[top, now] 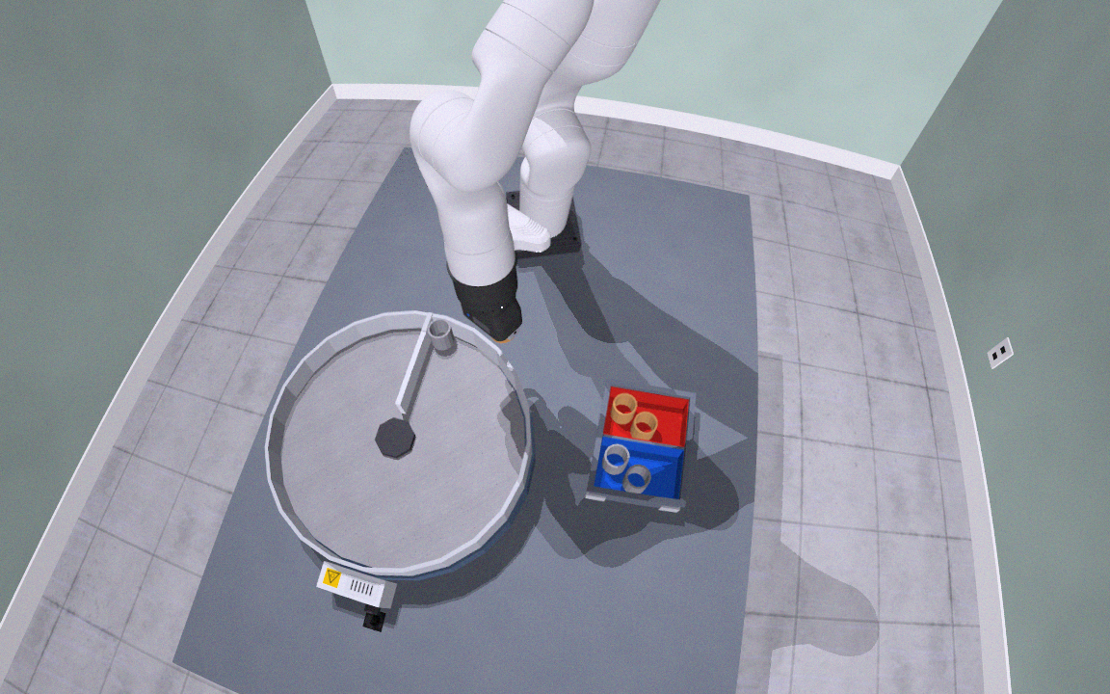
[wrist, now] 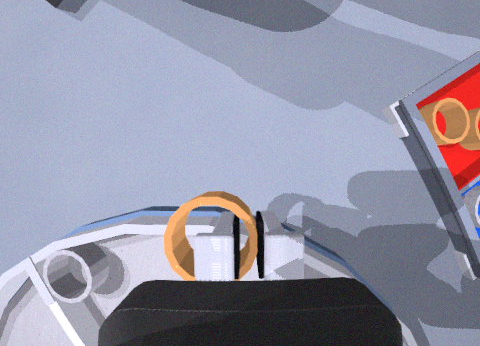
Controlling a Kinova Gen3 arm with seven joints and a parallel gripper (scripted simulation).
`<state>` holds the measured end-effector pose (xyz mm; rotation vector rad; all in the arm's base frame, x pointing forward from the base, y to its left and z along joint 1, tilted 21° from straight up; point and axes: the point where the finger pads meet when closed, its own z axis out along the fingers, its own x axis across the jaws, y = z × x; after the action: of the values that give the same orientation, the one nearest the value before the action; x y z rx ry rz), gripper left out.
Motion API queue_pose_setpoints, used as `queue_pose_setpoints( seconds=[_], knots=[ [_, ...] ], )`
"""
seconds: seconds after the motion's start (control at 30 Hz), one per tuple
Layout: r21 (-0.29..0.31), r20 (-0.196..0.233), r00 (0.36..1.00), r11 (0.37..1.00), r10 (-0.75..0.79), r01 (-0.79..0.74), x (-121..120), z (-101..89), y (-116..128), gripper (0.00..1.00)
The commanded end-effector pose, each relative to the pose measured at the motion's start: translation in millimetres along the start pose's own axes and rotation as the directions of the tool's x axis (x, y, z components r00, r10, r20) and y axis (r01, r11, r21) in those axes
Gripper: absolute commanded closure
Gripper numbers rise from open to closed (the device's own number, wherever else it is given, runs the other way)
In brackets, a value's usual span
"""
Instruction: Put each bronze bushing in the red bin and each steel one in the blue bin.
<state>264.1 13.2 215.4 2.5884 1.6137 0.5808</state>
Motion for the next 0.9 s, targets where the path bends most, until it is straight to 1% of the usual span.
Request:
queue_pose_setpoints(
  seconds=[0.0, 0.03, 0.13, 0.3, 0.47, 0.63, 0.73, 0.87],
  knots=[
    [-0.011, 0.013, 0.998, 0.998, 0.06, -0.06, 24.7, -2.2, -7.9, 1.0],
    [-0.011, 0.012, 0.995, 0.995, 0.095, -0.094, 35.4, -2.0, -11.9, 1.0],
    [-0.011, 0.012, 0.995, 0.995, 0.095, -0.094, 35.4, -2.0, -11.9, 1.0],
    [-0.013, 0.01, 0.964, 0.964, 0.266, -0.266, 88.7, -1.1, -32.2, 1.0],
    [-0.013, 0.01, 0.964, 0.964, 0.266, -0.266, 88.7, -1.1, -32.2, 1.0],
    [-0.015, 0.008, 0.903, 0.903, 0.429, -0.429, 142.0, -0.2, -52.5, 1.0],
    [-0.015, 0.008, 0.903, 0.903, 0.429, -0.429, 142.0, -0.2, -52.5, 1.0],
    [-0.016, 0.006, 0.835, 0.835, 0.551, -0.551, 184.6, 0.6, -68.7, 1.0]
  ],
)
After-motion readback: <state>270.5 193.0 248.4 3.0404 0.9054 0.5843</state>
